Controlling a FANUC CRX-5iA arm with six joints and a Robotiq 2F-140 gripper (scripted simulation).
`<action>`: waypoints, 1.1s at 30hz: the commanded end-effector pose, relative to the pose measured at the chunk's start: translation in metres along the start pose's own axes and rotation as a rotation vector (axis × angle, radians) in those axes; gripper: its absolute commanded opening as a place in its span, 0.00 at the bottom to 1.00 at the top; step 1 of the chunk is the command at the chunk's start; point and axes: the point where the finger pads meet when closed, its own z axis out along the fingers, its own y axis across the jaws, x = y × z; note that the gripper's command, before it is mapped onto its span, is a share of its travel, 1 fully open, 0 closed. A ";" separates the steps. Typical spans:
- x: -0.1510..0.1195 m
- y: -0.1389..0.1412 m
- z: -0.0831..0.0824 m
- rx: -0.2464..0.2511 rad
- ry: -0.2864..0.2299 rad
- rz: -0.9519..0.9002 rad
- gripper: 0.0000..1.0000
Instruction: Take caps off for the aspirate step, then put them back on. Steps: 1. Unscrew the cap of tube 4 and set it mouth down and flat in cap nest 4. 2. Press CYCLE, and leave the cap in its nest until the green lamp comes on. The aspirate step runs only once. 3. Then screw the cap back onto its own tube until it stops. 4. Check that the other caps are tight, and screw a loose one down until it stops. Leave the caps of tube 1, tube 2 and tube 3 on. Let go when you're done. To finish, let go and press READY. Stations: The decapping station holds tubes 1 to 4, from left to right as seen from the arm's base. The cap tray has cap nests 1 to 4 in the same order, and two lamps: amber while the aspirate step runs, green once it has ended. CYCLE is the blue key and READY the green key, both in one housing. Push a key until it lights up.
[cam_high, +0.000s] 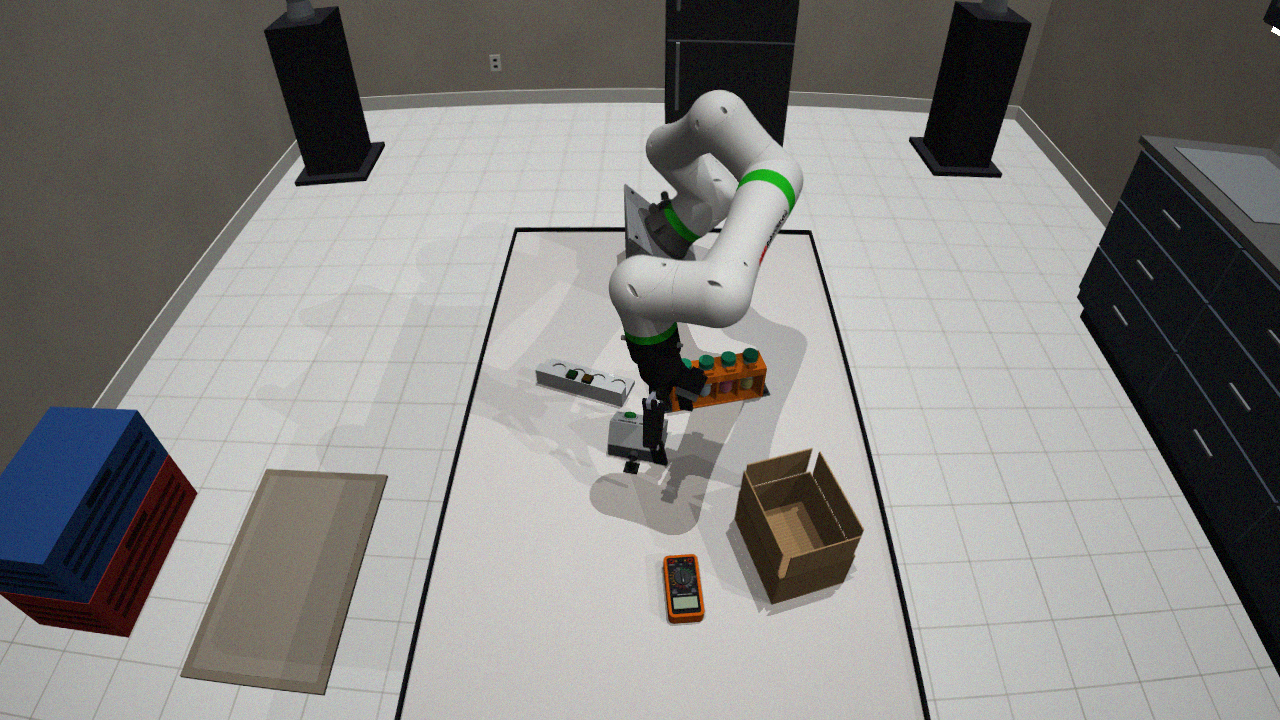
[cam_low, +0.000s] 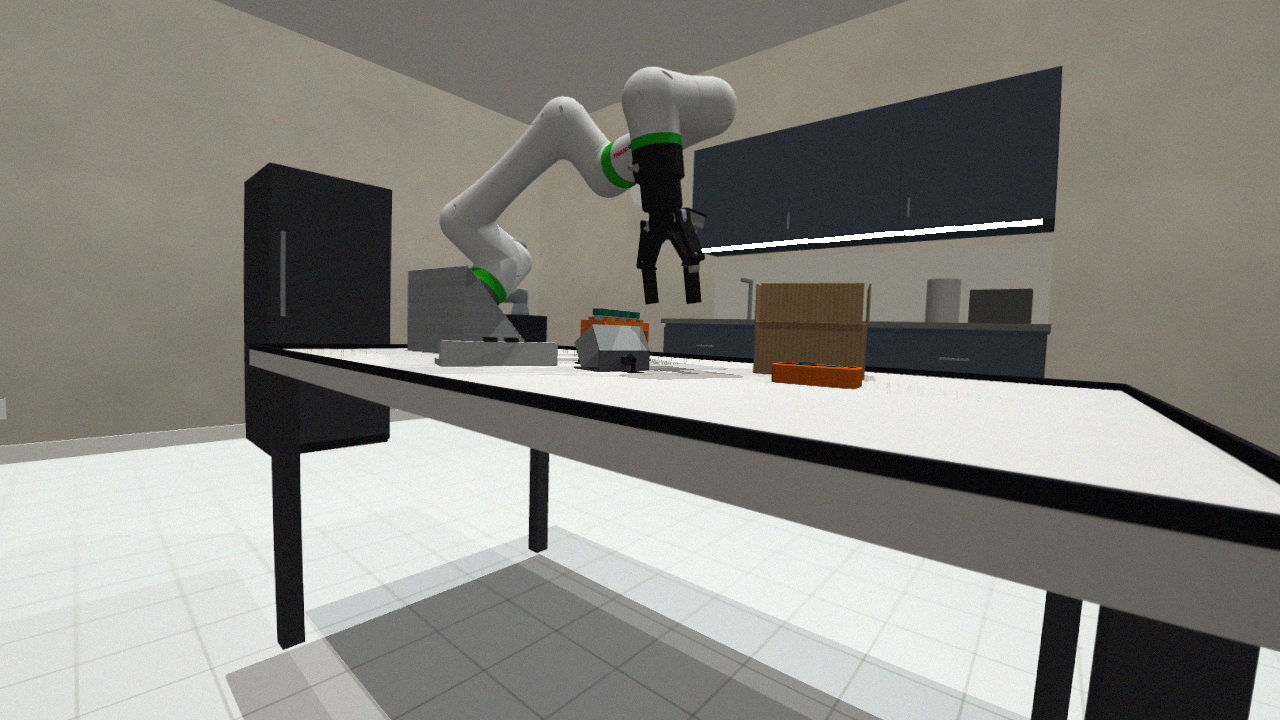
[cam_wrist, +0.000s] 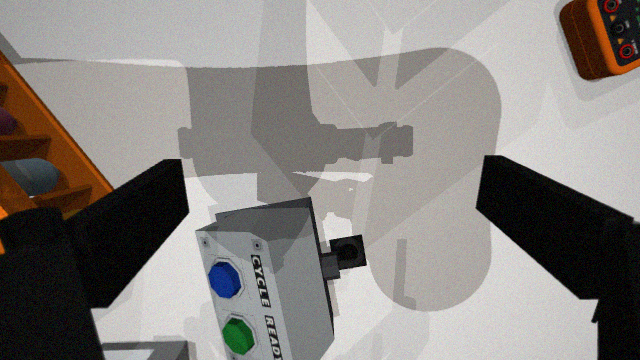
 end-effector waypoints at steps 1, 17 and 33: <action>0.000 0.000 -0.002 -0.002 0.000 -0.001 1.00; 0.000 0.000 -0.002 -0.002 0.000 -0.001 1.00; 0.000 0.000 -0.002 -0.002 0.000 -0.001 0.41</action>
